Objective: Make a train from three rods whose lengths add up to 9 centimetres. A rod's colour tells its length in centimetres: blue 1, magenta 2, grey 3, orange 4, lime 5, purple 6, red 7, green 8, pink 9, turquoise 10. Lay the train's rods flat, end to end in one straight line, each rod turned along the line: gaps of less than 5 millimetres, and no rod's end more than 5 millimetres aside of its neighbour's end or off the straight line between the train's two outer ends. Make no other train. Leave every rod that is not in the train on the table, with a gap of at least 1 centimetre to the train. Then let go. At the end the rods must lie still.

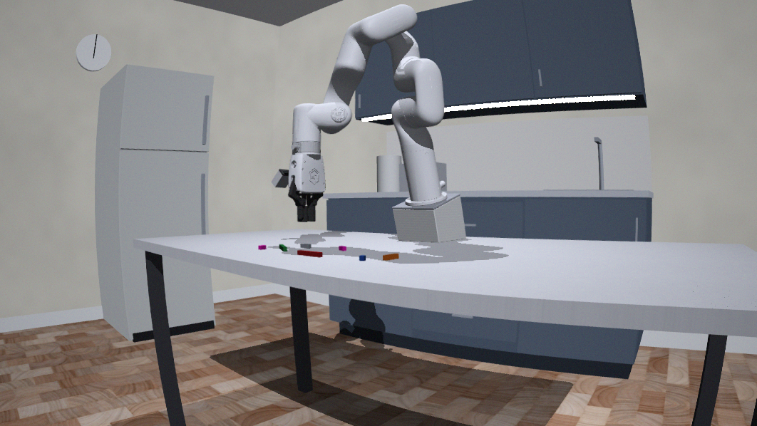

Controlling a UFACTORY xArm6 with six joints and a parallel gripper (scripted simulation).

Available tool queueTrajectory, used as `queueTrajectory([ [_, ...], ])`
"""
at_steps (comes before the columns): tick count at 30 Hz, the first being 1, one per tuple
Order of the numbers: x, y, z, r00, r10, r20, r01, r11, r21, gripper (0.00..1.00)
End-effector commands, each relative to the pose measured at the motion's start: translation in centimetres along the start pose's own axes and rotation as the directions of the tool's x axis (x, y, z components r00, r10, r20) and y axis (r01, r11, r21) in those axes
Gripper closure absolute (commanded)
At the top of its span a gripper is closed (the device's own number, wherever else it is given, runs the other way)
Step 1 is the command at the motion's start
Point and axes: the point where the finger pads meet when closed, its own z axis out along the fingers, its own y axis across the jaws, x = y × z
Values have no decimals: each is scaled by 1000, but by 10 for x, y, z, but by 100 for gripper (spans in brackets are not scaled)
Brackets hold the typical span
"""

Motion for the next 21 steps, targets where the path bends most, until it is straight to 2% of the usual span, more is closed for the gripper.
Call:
queueTrajectory([
  [1,1,-1,-1,1000,0,-1,0,1000,3,76],
  [11,1,-1,3,1000,0,-1,0,1000,3,76],
  [21,1,-1,17,1000,0,-1,0,1000,3,76],
])
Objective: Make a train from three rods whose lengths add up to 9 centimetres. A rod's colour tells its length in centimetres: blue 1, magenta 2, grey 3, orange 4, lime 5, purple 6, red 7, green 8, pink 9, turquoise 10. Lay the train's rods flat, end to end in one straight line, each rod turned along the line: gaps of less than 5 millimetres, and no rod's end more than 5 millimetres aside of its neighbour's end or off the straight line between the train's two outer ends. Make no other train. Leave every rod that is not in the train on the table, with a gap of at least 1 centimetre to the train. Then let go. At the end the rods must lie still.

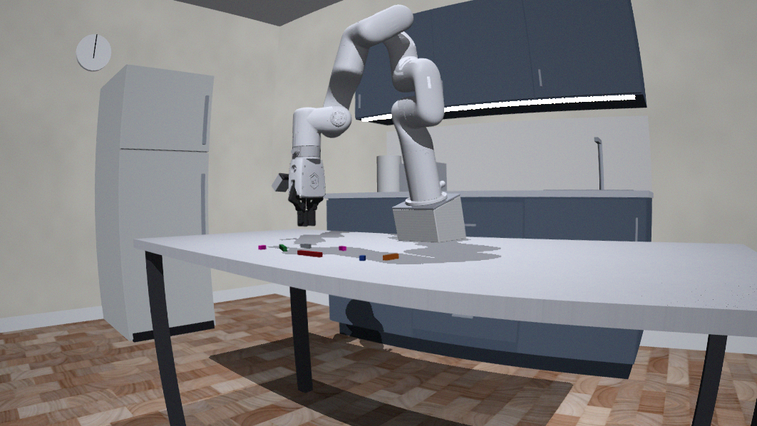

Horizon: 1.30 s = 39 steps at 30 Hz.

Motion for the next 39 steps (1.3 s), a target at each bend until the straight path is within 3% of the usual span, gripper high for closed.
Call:
queueTrajectory([
  [1,1,-1,8,1000,0,-1,0,1000,4,76],
  [18,1,-1,30,1000,0,-1,0,1000,4,76],
  [39,1,-1,40,1000,0,-1,0,1000,4,76],
])
